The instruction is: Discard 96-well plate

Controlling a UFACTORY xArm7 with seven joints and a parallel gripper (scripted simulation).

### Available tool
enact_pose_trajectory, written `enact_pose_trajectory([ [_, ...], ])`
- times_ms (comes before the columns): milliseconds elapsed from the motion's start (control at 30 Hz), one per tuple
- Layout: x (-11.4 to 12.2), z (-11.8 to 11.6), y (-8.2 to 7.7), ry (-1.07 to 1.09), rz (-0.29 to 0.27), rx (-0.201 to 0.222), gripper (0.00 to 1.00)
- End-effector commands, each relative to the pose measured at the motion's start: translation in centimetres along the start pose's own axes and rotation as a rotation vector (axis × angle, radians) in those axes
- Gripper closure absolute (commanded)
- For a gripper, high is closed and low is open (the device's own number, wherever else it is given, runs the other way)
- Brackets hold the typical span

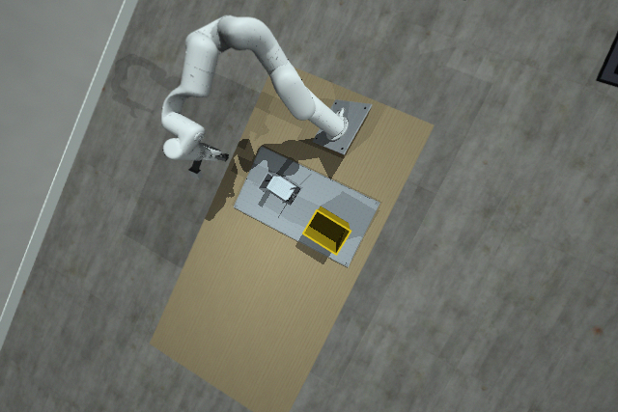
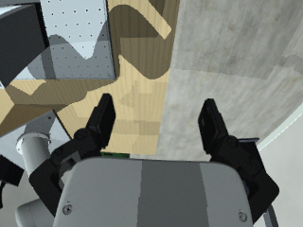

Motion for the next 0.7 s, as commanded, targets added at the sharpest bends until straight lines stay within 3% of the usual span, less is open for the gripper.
enact_pose_trajectory([
  [0, -0.1, 0.0, -0.2, 0.000, 0.004, 0.002, 0.00],
  [533, -0.1, 0.0, -0.2, 0.000, 0.004, 0.002, 0.00],
  [667, -1.2, -1.5, -0.7, 0.124, 0.014, -0.001, 0.00],
])
Point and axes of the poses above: the point where the finger pads meet when closed, its own y axis out along the fingers, its own z axis across the jaws, x = y × z, the point moved 3 cm from there along -y, back along the fingers, and after that the axes turned 6 degrees about -y, right-handed, at the moved point
